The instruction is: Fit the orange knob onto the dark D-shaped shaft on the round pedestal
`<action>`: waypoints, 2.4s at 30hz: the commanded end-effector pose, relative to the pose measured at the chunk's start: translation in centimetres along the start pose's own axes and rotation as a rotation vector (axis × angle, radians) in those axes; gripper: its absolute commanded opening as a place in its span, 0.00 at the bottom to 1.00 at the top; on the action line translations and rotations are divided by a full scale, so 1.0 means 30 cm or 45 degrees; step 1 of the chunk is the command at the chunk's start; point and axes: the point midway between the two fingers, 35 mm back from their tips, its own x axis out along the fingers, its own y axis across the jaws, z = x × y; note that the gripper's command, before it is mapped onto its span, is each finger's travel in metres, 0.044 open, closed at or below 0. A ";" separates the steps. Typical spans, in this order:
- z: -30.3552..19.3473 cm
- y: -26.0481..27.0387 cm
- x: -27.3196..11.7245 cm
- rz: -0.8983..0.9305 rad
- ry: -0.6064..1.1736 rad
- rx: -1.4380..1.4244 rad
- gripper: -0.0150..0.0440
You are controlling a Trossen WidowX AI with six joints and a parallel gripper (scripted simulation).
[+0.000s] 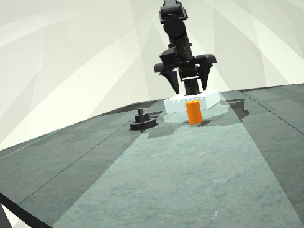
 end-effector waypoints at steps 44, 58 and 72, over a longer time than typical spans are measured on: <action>-0.006 -0.007 0.255 -0.008 0.005 0.008 1.00; -0.008 -0.008 0.267 -0.008 0.005 0.008 0.56; 0.013 0.004 0.156 -0.008 0.004 0.008 0.25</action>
